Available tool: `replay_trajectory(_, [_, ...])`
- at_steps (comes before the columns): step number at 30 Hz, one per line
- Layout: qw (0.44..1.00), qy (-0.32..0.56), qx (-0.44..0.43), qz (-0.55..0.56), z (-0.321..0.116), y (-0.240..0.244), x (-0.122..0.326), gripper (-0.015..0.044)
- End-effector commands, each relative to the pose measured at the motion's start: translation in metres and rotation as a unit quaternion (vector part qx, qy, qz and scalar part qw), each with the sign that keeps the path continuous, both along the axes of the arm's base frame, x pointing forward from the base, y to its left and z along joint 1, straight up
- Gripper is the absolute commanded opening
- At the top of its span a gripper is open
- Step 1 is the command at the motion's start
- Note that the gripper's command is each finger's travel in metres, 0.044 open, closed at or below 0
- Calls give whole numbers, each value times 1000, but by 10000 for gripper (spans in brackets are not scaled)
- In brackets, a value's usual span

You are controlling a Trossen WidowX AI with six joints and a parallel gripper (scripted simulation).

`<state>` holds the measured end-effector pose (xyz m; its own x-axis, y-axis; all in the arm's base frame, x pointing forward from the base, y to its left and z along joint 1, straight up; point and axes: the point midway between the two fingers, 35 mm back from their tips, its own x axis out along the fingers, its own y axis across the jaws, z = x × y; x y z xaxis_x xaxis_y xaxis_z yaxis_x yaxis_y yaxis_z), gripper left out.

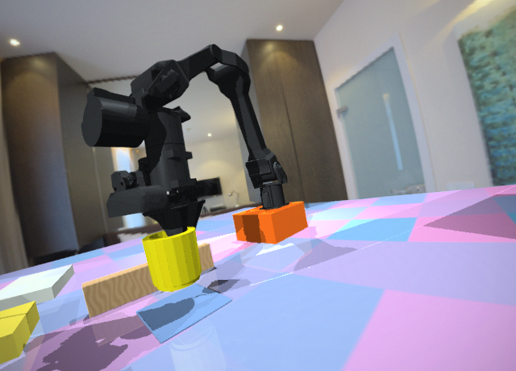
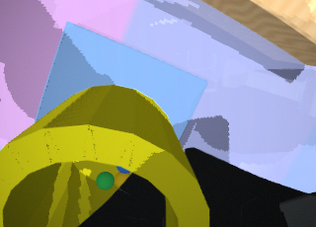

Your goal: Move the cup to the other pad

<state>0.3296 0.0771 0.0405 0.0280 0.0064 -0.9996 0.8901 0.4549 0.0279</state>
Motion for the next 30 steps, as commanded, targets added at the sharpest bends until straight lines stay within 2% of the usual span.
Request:
replay_trajectory(1, [1000,-3,2,0,18,0,0,0])
replay_trajectory(8, [1000,-2,2,-1,39,-1,0,0])
replay_trajectory(30, [1000,-3,1,-2,35,-5,0,0])
